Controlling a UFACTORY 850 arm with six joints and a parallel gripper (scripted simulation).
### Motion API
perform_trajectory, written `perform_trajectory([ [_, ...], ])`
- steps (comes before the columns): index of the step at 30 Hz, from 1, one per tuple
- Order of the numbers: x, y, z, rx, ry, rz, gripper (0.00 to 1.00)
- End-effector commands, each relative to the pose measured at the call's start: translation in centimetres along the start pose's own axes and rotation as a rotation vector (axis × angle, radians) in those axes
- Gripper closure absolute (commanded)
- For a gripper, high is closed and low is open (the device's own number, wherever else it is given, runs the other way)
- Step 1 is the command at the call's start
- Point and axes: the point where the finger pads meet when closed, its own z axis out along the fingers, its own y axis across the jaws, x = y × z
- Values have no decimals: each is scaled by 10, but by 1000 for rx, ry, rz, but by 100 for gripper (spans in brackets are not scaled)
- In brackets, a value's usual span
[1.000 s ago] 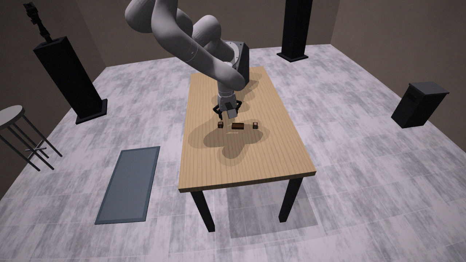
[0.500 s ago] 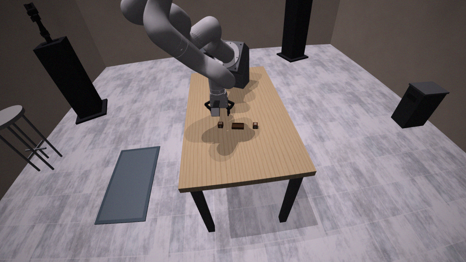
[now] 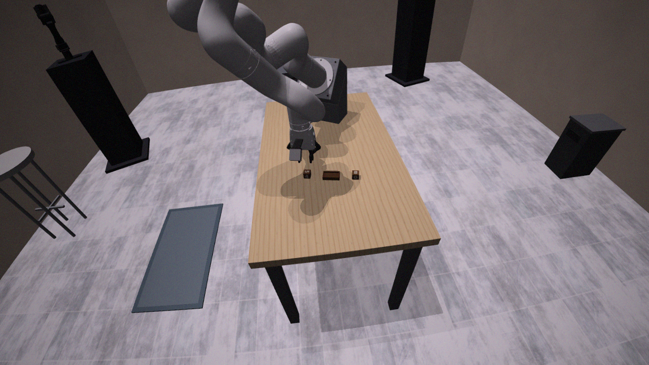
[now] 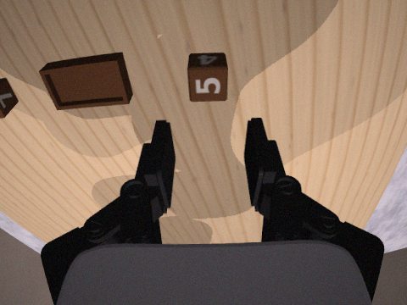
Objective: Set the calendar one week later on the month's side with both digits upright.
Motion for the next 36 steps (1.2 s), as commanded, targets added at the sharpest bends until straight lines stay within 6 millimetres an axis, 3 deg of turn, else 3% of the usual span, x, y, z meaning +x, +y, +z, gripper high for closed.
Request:
perform_trajectory([
  [1, 0, 0, 0, 1, 1, 1, 53],
  [36, 0, 0, 4, 1, 1, 1, 53],
])
